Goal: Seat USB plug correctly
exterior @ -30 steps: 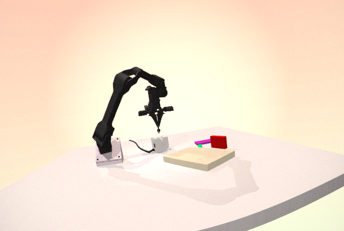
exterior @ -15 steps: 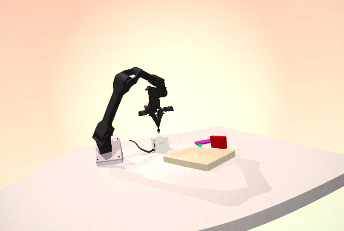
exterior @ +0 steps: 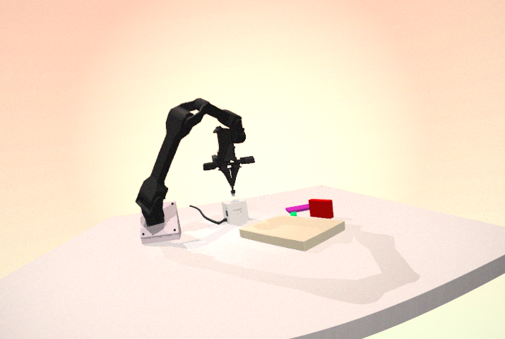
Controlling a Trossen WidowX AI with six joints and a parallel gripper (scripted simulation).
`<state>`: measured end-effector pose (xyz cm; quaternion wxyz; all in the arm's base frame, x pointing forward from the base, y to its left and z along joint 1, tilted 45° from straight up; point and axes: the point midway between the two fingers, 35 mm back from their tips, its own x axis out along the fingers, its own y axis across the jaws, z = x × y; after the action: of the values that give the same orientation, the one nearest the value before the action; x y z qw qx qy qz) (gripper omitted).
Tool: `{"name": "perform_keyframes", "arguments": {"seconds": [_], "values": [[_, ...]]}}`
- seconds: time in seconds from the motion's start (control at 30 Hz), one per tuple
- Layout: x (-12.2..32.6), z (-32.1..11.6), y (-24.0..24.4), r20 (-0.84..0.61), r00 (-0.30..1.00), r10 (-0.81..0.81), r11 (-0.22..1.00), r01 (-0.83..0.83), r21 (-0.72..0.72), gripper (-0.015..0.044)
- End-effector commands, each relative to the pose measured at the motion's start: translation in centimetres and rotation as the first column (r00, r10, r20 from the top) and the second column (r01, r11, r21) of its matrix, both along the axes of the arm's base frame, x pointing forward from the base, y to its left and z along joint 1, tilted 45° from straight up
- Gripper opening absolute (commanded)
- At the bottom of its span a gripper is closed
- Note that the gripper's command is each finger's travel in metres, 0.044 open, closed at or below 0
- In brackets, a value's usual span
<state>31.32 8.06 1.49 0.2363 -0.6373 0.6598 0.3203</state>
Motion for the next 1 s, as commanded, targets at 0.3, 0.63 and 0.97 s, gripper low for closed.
{"name": "perform_keyframes", "arguments": {"seconds": [0.3,0.63,0.97], "values": [[-0.01,-0.15,-0.22,0.004,1.0,-0.003,1.0,0.003,-0.012,0.0],[-0.02,-0.2,-0.33,0.005,1.0,-0.004,1.0,0.004,-0.018,0.0],[-0.03,-0.25,-0.45,0.007,1.0,-0.005,1.0,0.005,-0.023,0.0]]}}
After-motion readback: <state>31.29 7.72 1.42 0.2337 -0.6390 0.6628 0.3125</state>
